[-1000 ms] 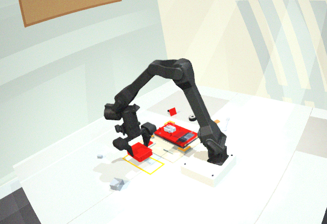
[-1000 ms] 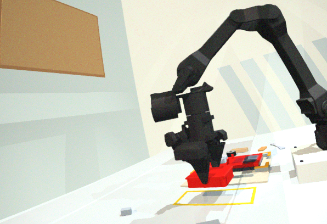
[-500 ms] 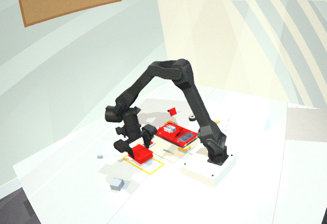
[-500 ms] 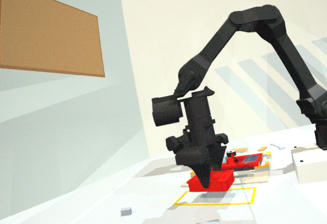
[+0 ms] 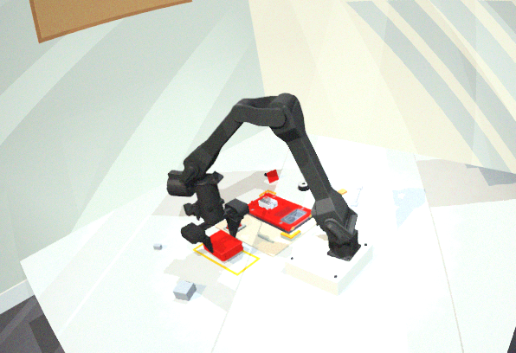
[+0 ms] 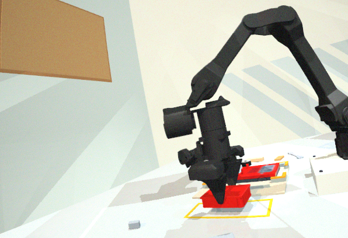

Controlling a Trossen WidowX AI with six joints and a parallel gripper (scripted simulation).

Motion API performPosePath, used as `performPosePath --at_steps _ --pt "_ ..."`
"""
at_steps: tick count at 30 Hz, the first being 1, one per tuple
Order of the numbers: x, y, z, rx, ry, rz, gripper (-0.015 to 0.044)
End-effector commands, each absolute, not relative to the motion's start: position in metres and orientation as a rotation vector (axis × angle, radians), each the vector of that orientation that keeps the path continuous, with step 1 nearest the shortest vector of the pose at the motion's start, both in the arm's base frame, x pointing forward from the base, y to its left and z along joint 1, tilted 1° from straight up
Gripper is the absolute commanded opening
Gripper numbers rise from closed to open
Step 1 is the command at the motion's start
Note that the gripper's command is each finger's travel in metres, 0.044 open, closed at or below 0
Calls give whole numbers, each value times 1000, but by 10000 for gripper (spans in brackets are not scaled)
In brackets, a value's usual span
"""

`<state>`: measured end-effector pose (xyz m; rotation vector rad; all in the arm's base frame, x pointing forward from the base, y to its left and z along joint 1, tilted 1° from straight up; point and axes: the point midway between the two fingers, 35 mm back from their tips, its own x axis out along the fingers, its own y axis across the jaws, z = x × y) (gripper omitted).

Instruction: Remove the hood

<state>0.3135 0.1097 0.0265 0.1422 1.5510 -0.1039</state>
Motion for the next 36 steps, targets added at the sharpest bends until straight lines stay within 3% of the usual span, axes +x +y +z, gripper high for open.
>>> performPosePath --at_steps 1,36 --pt "314 110 25 145 1549 -109 0" --pt "314 110 8 145 1549 -109 0"
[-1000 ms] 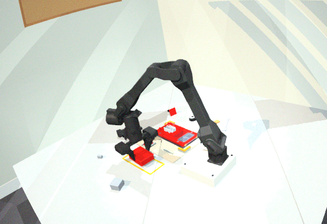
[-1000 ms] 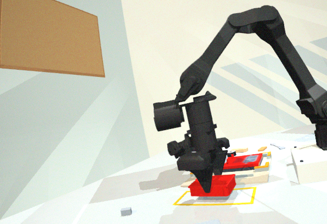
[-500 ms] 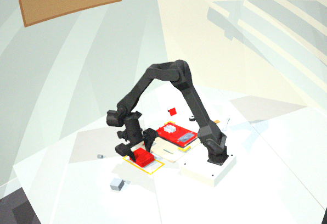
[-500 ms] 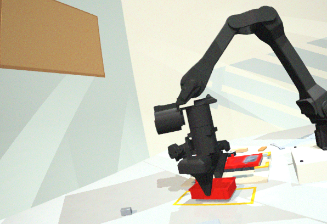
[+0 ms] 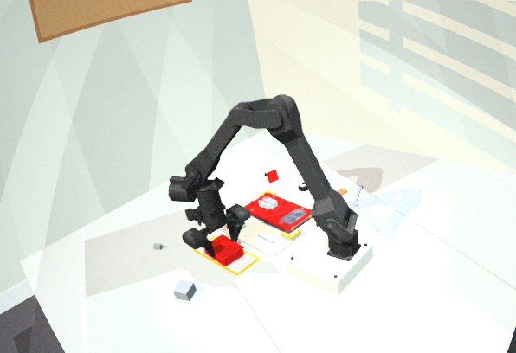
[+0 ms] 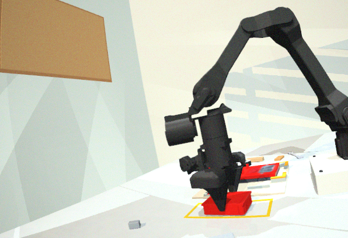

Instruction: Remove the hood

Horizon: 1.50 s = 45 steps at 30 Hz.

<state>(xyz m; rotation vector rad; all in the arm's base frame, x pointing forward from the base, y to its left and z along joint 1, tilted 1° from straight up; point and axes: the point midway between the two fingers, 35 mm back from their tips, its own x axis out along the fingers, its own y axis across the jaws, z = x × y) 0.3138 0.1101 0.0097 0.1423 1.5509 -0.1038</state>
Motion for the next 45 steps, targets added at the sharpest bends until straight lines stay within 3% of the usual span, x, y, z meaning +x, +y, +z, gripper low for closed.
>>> performPosePath --at_steps 1,4,21,30,45 --pt "314 110 8 145 1549 -109 0" --pt "314 110 6 145 1549 -109 0" --pt "314 110 10 142 1551 -104 440" --pt "312 109 78 142 1547 -104 440" --pt "312 109 80 142 1547 -104 440"
